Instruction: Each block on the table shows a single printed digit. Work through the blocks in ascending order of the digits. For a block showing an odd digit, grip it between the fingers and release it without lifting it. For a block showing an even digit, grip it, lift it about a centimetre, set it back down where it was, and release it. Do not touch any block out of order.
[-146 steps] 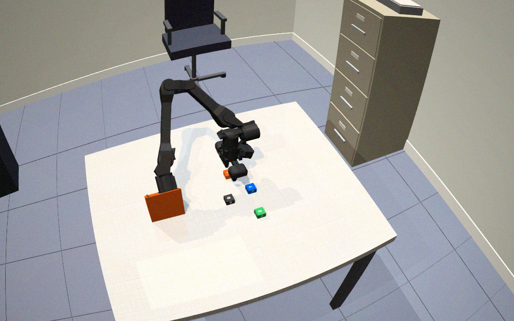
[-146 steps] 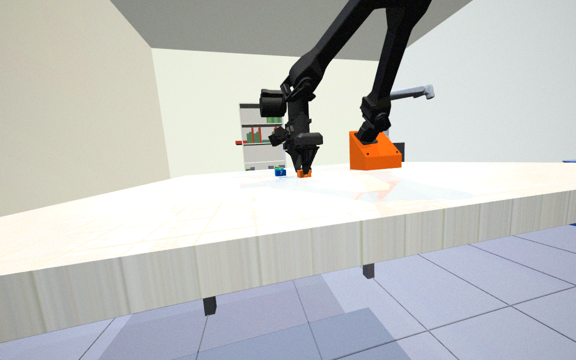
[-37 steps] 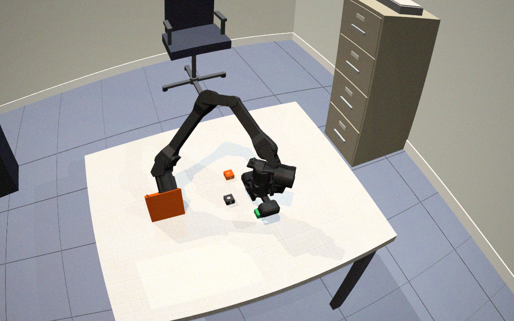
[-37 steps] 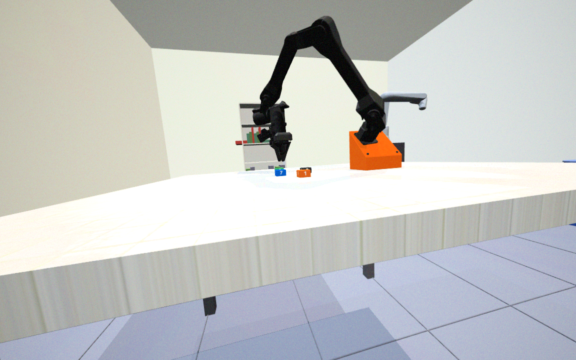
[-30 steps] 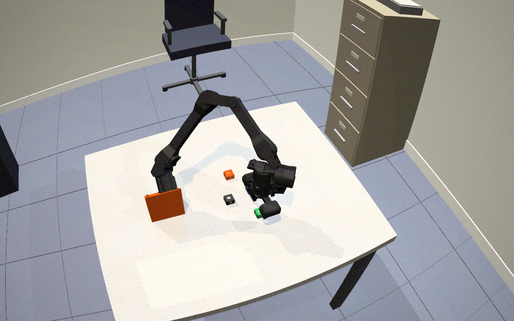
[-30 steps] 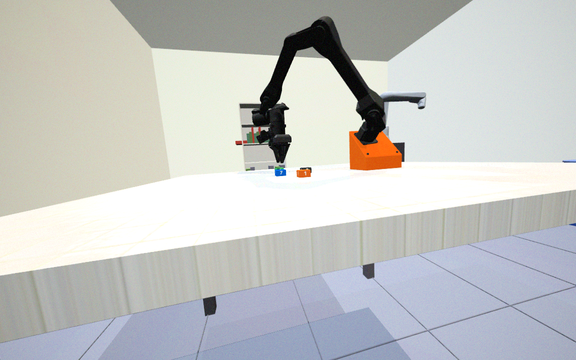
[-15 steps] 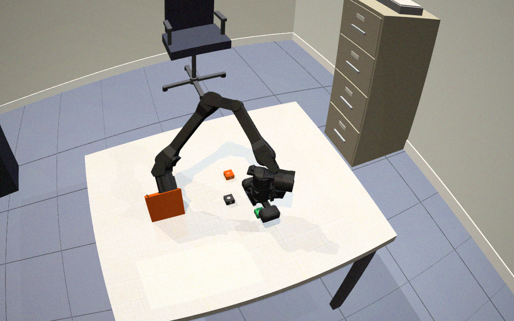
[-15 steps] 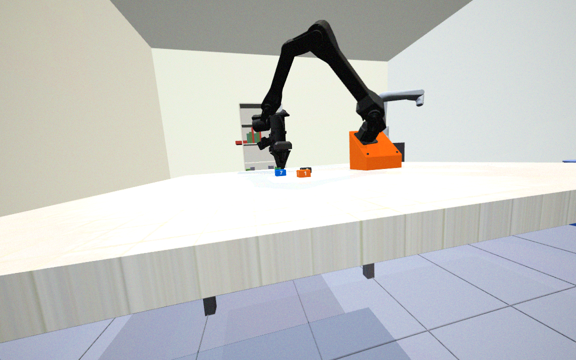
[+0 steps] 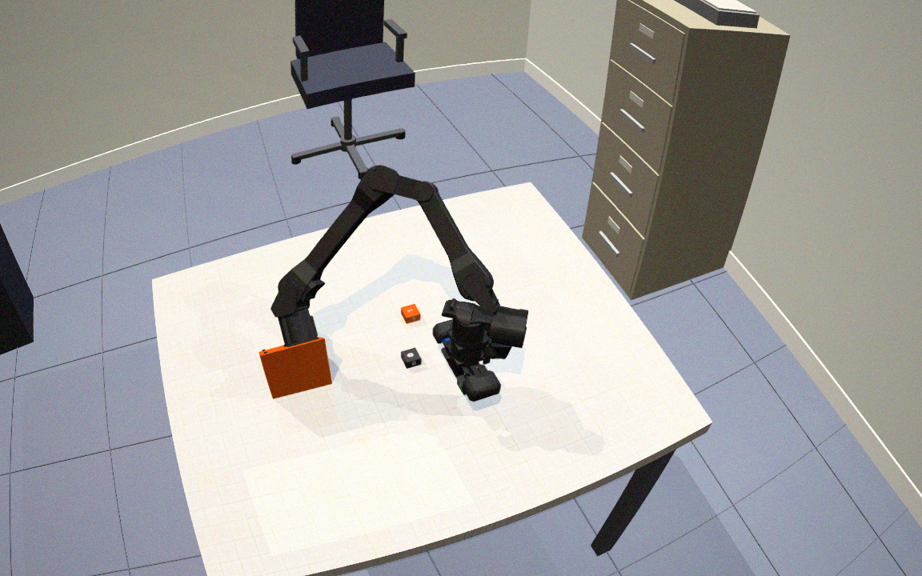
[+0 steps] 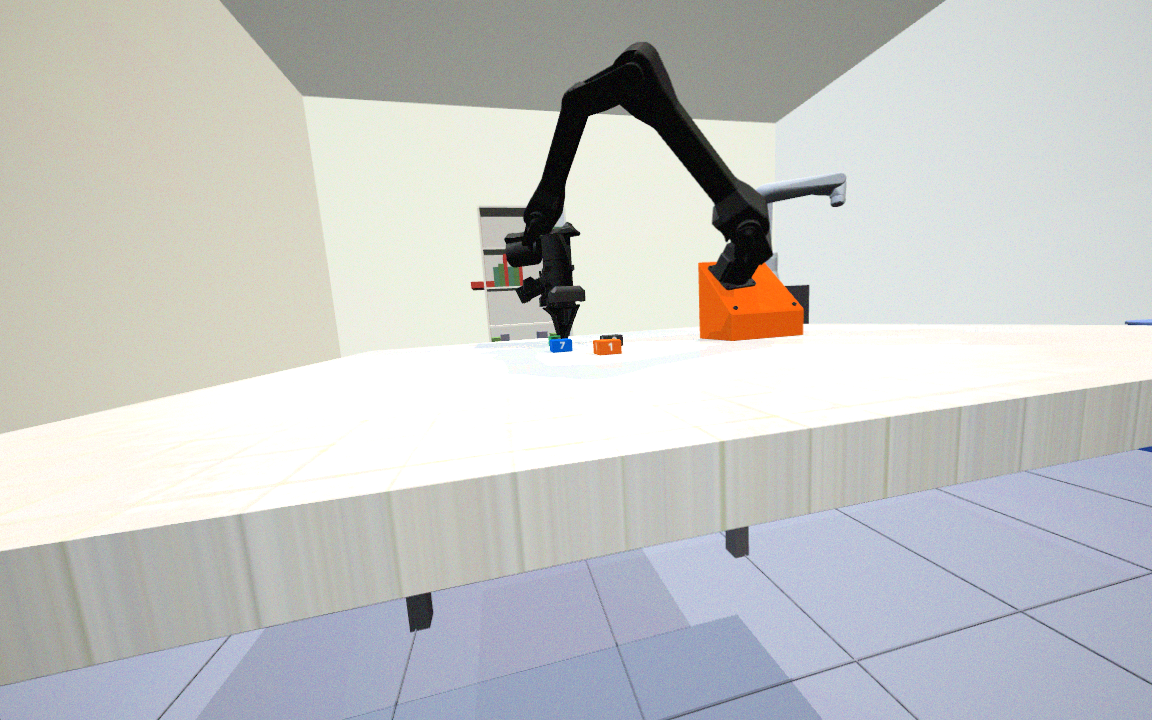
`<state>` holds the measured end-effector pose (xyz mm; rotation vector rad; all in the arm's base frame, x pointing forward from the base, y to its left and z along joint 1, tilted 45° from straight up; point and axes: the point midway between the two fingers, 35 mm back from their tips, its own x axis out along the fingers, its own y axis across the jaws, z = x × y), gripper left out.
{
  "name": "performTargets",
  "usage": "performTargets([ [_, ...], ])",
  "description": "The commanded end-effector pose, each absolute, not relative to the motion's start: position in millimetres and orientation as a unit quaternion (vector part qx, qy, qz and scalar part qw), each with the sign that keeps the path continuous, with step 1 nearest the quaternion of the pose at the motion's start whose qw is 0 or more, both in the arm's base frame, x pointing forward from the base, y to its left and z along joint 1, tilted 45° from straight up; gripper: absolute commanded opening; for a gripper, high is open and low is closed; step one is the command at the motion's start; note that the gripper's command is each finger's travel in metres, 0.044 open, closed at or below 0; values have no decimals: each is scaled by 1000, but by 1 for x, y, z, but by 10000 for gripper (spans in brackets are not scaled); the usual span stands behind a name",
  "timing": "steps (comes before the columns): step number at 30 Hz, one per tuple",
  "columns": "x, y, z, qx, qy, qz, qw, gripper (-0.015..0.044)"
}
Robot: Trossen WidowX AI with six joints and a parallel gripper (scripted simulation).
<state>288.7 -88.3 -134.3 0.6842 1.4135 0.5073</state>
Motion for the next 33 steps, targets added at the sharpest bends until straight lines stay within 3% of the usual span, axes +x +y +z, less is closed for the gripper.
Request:
performTargets([
  [1, 288, -88, -135, 307, 629, 225, 678, 120],
  [33, 287, -98, -124, 307, 629, 225, 678, 120],
])
